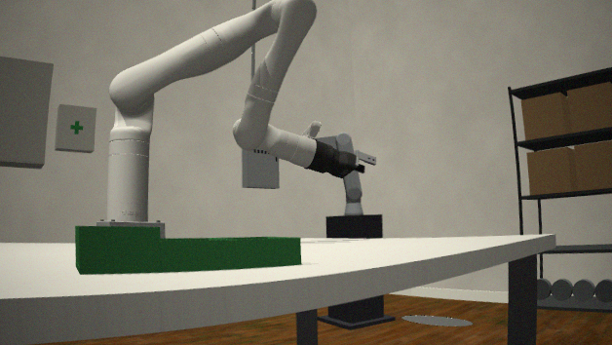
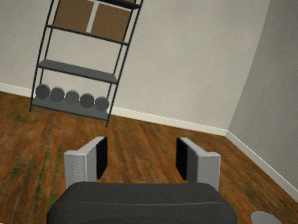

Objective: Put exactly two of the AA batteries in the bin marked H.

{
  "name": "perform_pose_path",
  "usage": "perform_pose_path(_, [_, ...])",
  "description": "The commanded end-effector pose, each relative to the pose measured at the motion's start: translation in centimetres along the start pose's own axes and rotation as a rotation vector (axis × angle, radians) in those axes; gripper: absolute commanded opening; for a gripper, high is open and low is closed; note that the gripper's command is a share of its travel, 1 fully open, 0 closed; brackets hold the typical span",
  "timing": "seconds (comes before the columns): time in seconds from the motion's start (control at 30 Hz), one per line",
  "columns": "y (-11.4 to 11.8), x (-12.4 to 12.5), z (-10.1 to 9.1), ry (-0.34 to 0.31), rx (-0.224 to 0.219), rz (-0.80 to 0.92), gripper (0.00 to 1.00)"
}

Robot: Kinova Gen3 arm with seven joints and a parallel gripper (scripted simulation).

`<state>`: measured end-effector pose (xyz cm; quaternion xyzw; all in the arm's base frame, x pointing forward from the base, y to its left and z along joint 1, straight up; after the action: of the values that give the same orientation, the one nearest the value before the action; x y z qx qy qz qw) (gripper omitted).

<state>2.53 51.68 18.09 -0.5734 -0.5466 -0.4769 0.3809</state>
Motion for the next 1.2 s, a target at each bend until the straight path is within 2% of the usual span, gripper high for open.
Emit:
perform_pose_path(0.0, [0.0,0.1,0.0,0.002,0.000,0.000,1.00])
perform_pose_path(0.53, [0.0,0.1,0.0,0.002,0.000,0.000,1.00])
perform_pose_path(0.57, [0.1,0.9,-0.2,0.002,0.000,0.000,0.31])
perform_pose_path(0.67, [0.1,1.3,-0.3,0.002,0.000,0.000,0.31])
perform_pose_path(0.7, [0.9,1.4,-1.0,-0.021,0.028,-0.034,0.31])
perform_pose_path(0.8, [1.9,0.9,-0.3,-0.047,-0.098,0.019,0.31])
perform_pose_path(0.9, [3.7,0.3,0.1,-0.047,-0.098,0.019,0.31])
perform_pose_path(0.97, [4.5,0.4,0.3,-0.072,-0.192,0.045,0.31])
perform_pose_path(1.0, [5.1,0.3,0.3,-0.078,-0.214,0.052,0.31])
perform_pose_path(1.03, [5.9,0.2,0.3,-0.078,-0.214,0.052,0.31])
perform_pose_path(1.1, [5.9,0.2,0.3,-0.078,-0.214,0.052,0.31])
perform_pose_path(1.17, [7.6,0.0,0.3,-0.078,-0.214,0.052,0.31])
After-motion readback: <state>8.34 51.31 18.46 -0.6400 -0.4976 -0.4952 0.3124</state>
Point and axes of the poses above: the point where the finger pads meet when closed, its own z axis out along the fingers, its own y axis across the jaws, x = y × z, the point moved 10 cm from there along -z, back along the fingers, and after that the axes turned 11 degrees about z, right-handed, at the moved point
